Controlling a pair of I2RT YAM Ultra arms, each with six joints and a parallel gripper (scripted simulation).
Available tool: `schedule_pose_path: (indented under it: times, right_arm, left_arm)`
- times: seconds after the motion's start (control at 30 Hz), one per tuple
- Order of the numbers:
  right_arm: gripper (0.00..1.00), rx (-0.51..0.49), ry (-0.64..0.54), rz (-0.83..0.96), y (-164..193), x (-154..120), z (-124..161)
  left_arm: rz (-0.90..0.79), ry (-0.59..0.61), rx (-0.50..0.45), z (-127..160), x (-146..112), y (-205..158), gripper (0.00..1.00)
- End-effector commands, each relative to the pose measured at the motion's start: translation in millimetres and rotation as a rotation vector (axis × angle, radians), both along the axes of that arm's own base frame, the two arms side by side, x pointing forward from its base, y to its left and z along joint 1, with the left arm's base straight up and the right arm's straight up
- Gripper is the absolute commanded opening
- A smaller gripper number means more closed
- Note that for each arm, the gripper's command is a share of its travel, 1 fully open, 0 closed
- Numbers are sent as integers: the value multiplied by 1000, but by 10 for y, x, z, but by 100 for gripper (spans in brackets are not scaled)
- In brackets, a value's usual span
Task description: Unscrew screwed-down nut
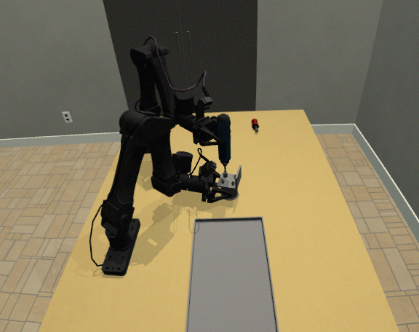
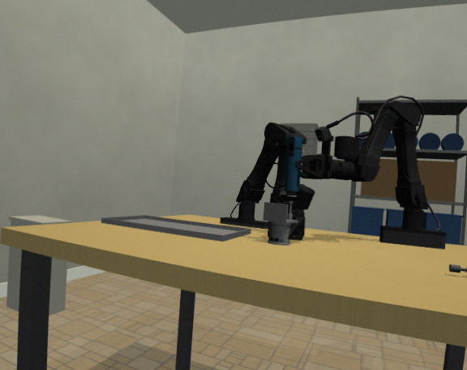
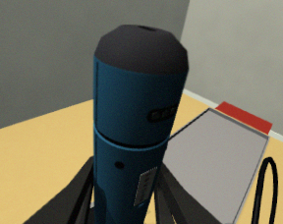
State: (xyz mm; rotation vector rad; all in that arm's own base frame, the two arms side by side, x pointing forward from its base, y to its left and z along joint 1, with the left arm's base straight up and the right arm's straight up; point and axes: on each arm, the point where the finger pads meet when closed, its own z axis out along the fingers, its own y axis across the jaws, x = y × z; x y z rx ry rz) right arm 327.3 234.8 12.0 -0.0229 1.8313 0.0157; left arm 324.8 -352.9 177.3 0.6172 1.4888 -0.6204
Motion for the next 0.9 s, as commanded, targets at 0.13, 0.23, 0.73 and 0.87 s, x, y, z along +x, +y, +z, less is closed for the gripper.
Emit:
schedule_pose_path:
  times: [0.13, 0.23, 0.73, 0.87]
  right_arm:
    - [59, -2, 11, 3, 24, 23, -29]
    - [59, -2, 11, 3, 24, 23, -29]
    - [59, -2, 11, 3, 24, 23, -29]
    - [59, -2, 11, 3, 24, 23, -29]
  left_arm:
    - [-7, -80, -96, 376, -20, -20, 42]
    - [-7, -80, -96, 375, -20, -20, 42]
    - [-7, -77, -94, 354, -29, -13, 42]
    - [-7, -74, -90, 329, -28, -14, 42]
